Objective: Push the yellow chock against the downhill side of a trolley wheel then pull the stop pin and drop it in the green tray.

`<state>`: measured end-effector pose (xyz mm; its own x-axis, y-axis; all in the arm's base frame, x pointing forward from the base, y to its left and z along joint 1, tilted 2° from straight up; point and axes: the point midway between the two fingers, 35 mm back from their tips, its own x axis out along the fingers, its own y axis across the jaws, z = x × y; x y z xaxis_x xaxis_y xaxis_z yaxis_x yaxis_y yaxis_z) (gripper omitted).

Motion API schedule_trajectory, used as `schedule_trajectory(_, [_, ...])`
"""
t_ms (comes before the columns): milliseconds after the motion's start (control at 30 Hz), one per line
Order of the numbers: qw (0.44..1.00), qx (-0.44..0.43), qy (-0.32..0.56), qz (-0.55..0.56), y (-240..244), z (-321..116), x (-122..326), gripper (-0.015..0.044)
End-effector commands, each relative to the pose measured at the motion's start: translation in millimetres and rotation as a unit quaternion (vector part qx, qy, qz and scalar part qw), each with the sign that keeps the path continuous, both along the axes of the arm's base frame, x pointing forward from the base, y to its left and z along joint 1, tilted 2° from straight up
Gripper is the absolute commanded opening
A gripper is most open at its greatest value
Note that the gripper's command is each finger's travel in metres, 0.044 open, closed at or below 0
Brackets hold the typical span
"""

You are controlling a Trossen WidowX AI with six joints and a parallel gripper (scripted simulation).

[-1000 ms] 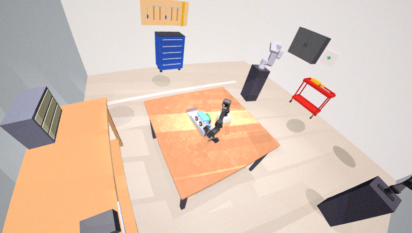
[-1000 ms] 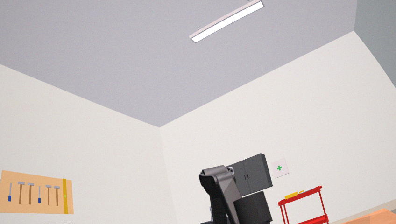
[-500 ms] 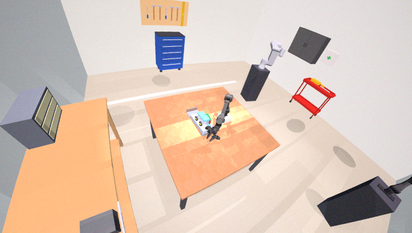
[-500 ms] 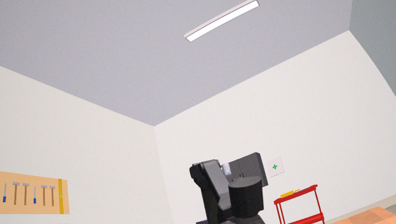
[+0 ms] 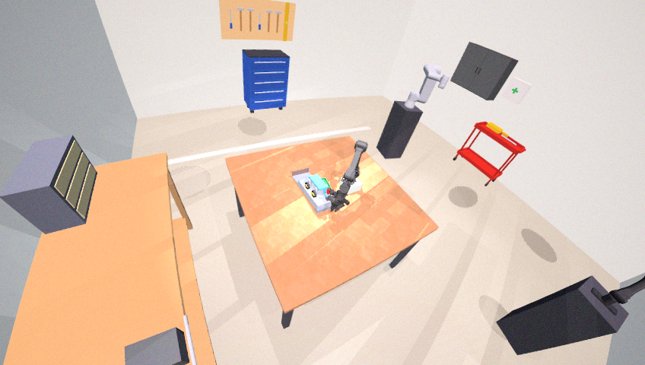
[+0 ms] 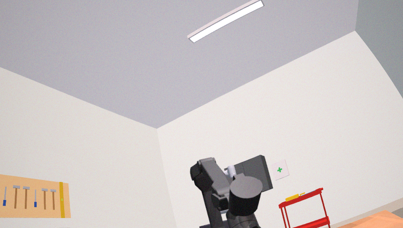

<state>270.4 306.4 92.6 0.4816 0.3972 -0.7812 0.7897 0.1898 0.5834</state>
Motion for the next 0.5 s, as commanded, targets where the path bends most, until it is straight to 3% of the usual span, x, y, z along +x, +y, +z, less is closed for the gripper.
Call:
schedule_trajectory(0, [0.996,-0.069,0.039,0.041,-27.5,-5.7,-27.0,0.0190])
schedule_trajectory(467, [0.932,-0.257,0.185,0.178,-132.2,4.9,-124.6,0.0190])
